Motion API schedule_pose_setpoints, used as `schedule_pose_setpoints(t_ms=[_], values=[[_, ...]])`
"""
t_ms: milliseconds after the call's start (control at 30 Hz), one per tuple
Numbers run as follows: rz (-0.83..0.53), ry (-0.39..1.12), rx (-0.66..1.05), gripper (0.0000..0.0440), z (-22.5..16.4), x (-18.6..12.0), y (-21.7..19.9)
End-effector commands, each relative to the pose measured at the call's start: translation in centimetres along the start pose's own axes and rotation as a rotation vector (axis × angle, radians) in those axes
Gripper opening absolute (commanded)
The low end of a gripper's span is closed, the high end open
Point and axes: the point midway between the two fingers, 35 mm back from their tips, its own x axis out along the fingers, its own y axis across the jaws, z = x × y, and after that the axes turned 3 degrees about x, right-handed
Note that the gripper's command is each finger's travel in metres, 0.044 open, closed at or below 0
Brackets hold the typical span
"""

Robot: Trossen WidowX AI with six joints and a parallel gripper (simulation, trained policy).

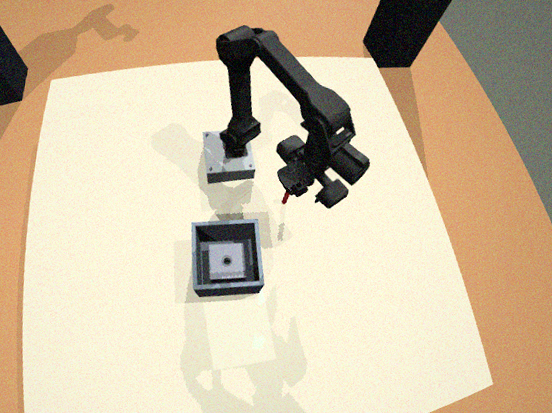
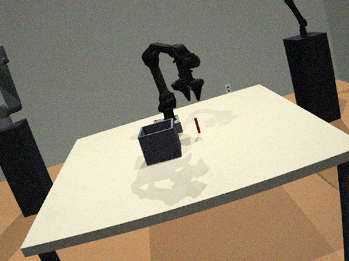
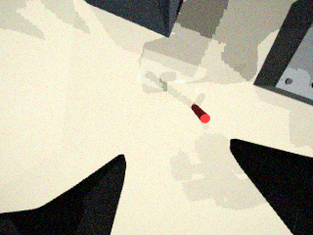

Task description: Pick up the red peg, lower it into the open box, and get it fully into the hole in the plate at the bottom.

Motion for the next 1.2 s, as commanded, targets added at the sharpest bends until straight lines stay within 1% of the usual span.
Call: schedule_pose_setpoints(t_ms=[0,233,467,700,1000,1167], values=[[-0.115,0.026,0.033,0.0412,-0.4,0.1,-3.2],[-0.217,0.028,0.045,0.0418,-0.9,1.9,-5.0],[-0.264,0.022,0.047,0.0426,-1.1,4.1,-5.4],[-0.276,0.014,0.065,0.044,-0.9,7.0,-5.6],[-0.266,0.0,0.1,0.044,-0.3,10.3,-6.0],[-0.255,-0.01,0.12,0.0427,0.0,11.8,-6.1]])
